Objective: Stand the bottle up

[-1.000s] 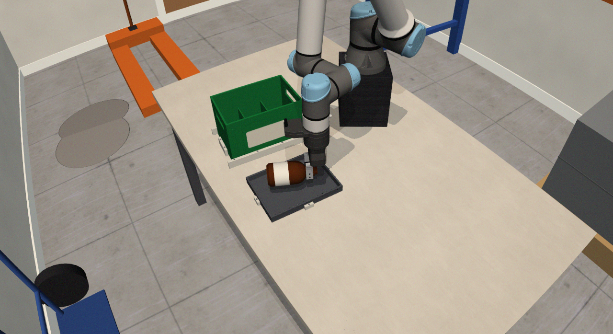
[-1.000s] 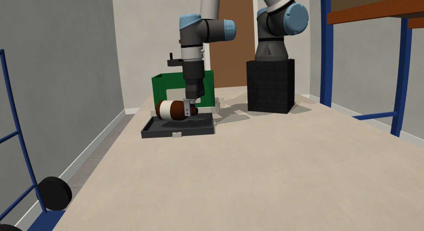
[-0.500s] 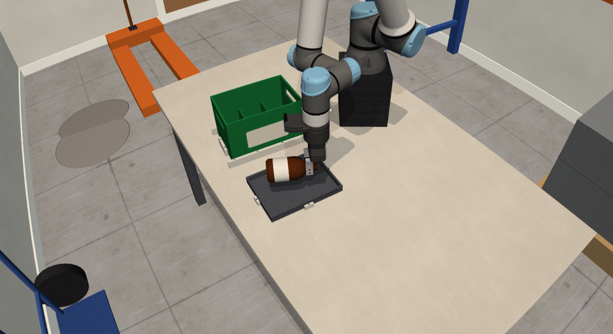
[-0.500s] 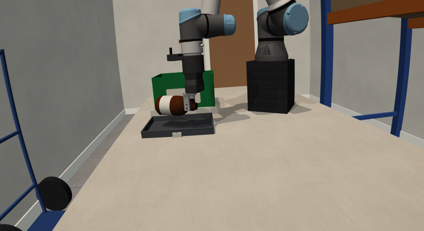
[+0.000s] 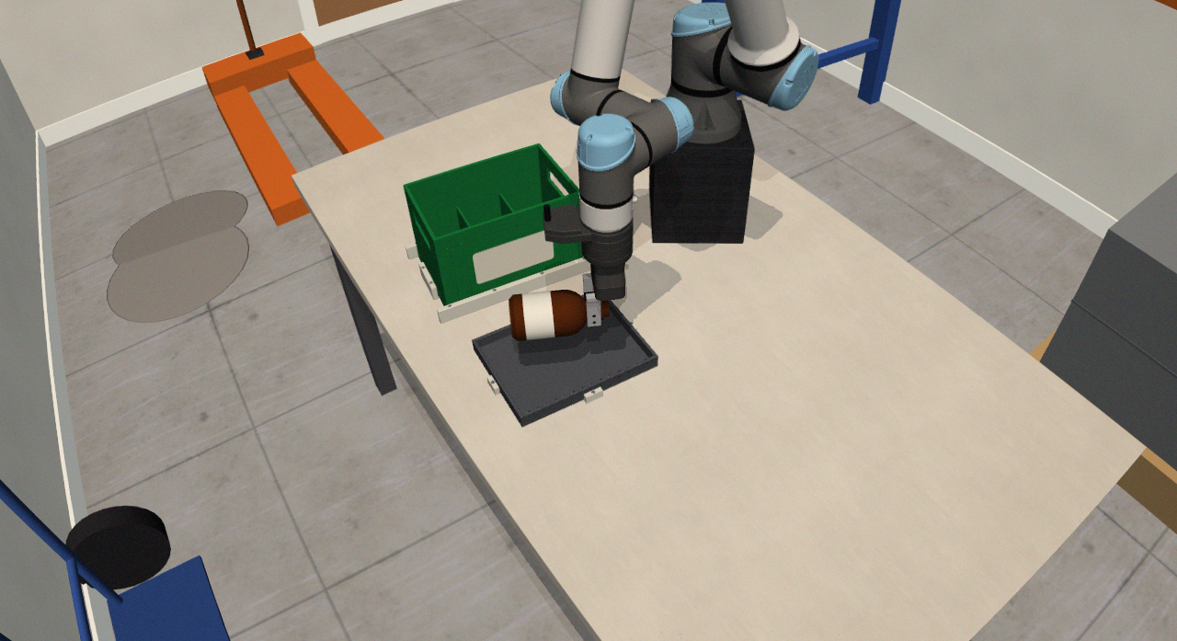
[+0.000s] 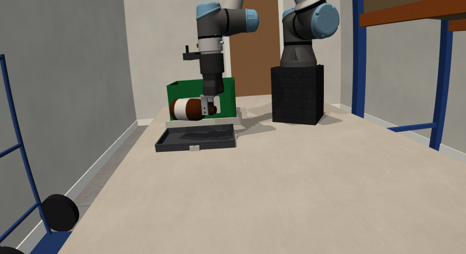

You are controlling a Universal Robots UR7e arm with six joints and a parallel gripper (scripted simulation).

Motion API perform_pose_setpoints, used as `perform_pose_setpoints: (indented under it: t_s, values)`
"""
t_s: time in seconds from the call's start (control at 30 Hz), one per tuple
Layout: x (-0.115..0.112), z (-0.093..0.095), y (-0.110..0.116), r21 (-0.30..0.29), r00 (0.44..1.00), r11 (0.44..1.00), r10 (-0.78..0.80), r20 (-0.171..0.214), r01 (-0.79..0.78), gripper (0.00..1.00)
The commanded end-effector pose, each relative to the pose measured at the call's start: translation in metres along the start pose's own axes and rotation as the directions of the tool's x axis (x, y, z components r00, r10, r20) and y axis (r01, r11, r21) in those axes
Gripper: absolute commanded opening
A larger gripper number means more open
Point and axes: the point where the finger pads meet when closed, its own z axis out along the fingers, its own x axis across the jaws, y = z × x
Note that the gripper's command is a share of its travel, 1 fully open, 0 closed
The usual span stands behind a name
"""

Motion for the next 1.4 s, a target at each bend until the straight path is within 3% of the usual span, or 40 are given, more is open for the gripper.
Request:
perform_pose_setpoints:
  t_s: [0.0, 1.37]
  values:
    - [0.000, -0.009, 0.000, 0.001, 1.000, 1.000, 0.000, 0.001, 0.000, 0.00]
    - [0.000, -0.068, 0.000, 0.001, 1.000, 1.000, 0.000, 0.001, 0.000, 0.00]
